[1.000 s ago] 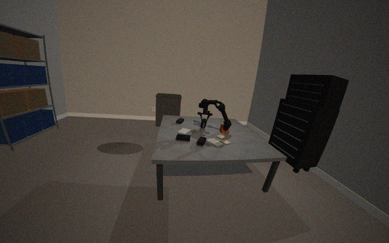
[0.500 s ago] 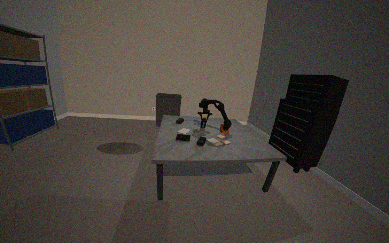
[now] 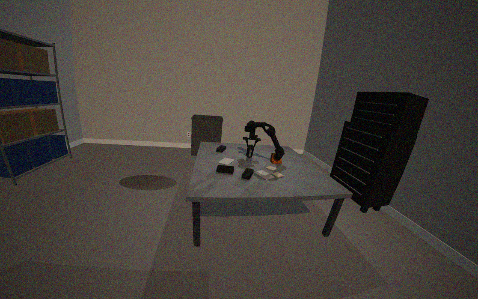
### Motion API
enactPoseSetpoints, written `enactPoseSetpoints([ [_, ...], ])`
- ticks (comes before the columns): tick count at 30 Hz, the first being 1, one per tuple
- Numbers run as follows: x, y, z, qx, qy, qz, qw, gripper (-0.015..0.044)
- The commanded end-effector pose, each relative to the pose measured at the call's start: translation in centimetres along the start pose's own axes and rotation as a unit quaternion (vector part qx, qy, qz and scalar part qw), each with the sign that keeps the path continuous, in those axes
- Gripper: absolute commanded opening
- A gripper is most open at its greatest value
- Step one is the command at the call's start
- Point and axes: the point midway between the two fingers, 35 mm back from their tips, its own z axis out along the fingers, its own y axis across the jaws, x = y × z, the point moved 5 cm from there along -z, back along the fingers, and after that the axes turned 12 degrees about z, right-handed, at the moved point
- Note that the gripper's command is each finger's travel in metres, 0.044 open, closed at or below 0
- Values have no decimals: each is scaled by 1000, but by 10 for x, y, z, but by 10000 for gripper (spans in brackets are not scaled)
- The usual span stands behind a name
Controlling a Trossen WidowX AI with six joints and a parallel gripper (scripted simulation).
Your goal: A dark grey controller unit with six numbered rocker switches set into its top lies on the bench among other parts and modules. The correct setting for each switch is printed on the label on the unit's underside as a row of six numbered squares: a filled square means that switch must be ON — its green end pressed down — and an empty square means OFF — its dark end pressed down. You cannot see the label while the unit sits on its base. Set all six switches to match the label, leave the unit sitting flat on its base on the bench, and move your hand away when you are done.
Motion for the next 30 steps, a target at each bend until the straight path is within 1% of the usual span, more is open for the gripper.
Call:
enactPoseSetpoints([
  [1,5,-2,-1,-1,3,-4,1000,336],
  [30,26,-6,-8,5,7,-4,1000,336],
])
